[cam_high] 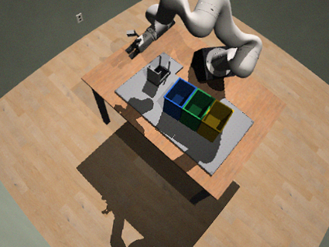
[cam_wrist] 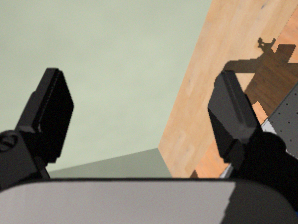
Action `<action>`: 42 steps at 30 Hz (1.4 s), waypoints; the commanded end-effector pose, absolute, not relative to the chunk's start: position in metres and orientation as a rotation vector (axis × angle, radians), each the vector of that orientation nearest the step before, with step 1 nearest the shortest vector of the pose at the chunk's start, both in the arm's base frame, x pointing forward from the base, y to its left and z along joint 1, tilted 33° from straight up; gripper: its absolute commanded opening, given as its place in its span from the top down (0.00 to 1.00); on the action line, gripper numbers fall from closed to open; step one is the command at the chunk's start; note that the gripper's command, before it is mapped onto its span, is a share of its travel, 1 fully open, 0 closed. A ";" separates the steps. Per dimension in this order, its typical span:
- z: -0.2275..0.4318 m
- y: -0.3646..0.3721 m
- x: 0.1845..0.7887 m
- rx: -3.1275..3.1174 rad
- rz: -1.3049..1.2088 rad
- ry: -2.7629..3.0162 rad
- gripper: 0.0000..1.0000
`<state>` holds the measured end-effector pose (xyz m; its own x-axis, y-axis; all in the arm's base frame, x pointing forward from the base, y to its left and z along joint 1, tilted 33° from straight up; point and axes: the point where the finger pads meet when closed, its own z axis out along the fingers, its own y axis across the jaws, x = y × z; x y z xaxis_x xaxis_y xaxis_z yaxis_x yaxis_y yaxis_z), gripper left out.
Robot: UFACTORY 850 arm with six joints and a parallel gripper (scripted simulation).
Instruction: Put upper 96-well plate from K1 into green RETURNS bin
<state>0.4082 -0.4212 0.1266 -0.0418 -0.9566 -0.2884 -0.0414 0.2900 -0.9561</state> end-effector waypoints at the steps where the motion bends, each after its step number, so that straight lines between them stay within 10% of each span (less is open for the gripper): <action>1: 0.127 -0.422 0.408 -1.006 -0.994 1.393 0.00; 42: 0.082 -0.347 0.387 -1.626 -0.852 1.163 0.00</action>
<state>0.3950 -0.3619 0.0918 0.2195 -0.9743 -0.0501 -0.2652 -0.0101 -0.9642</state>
